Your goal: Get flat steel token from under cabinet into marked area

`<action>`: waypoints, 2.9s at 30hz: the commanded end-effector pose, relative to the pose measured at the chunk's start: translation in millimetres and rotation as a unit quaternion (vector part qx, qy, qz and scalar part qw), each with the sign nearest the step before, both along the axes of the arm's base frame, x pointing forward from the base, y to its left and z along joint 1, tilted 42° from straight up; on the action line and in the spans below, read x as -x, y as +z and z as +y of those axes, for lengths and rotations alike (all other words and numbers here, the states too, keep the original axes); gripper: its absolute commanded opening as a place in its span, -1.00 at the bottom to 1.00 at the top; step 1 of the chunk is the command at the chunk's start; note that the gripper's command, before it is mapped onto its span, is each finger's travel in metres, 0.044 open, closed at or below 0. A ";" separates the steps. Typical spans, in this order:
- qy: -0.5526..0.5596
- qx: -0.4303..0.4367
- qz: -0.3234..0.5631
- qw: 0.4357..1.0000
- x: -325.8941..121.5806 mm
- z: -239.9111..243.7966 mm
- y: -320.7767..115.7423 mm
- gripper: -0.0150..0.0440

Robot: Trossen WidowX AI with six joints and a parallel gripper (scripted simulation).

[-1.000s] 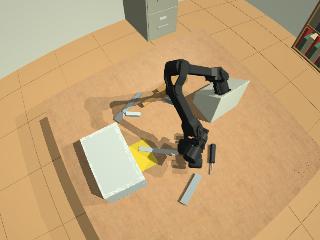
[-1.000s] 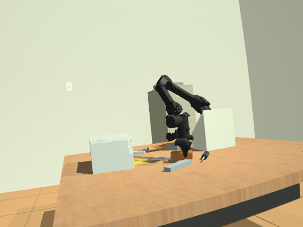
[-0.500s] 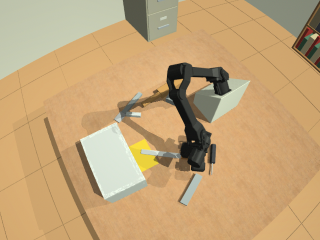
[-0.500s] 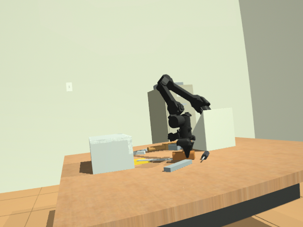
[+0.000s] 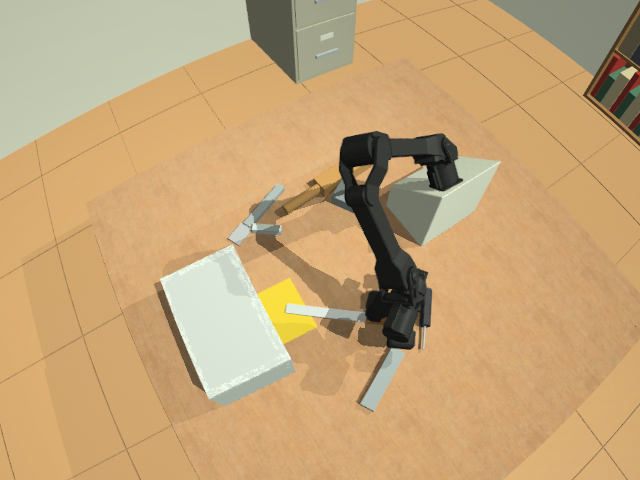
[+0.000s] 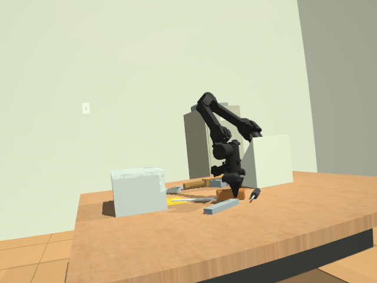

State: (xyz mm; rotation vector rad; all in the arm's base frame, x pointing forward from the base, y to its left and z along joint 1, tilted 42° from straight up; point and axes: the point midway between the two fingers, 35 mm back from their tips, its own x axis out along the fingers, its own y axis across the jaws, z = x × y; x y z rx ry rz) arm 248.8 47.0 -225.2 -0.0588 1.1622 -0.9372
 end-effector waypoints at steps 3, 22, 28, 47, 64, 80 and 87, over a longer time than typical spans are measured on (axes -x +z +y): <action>0.001 -0.001 -0.001 1.000 0.4 6.8 -5.0 -0.49; 0.001 -0.001 -0.001 1.000 2.2 22.0 -17.8 -0.49; 0.001 -0.002 -0.001 1.000 2.8 26.7 -21.7 -0.49; 0.038 0.002 0.031 0.999 3.2 29.9 -24.4 -0.49; 0.089 0.008 0.075 0.993 3.0 30.2 -24.6 -0.49; 0.086 0.006 0.073 0.994 3.1 30.4 -24.8 0.19; 0.086 0.007 0.073 0.994 2.9 29.2 -26.4 0.42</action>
